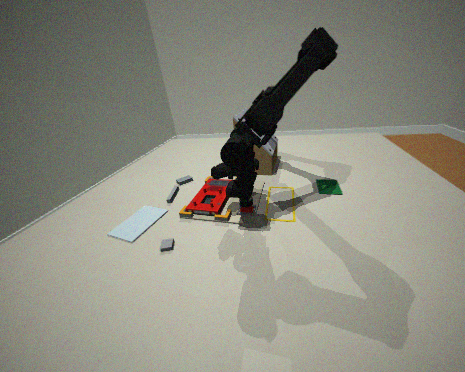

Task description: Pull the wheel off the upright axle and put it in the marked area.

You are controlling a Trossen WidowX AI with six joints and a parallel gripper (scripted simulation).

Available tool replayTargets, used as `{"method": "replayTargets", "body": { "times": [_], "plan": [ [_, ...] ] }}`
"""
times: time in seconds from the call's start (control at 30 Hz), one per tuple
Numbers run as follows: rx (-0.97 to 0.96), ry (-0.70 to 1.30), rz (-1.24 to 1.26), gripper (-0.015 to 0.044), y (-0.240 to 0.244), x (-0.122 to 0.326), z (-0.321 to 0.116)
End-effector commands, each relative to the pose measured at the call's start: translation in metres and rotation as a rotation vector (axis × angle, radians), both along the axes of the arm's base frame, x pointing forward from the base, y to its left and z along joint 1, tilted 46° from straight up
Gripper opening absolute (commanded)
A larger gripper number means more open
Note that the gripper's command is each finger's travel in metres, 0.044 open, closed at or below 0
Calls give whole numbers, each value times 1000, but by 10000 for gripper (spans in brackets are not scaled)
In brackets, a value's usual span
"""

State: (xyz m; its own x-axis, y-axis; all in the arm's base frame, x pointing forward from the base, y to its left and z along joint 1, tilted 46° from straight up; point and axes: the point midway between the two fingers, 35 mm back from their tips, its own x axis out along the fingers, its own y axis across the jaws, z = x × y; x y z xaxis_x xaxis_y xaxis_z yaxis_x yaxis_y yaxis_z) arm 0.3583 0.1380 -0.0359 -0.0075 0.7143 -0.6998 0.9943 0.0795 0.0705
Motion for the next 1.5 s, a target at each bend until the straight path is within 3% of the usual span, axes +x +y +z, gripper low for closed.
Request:
{"method": "replayTargets", "body": {
  "times": [0.0,0.07,1.47],
  "plan": [
    [0,-1,3,36,0,0,1],
    [0,-1,3,0,-1,0,1],
    [1,-2,-1,0,-11,0,10]
  ]
}}
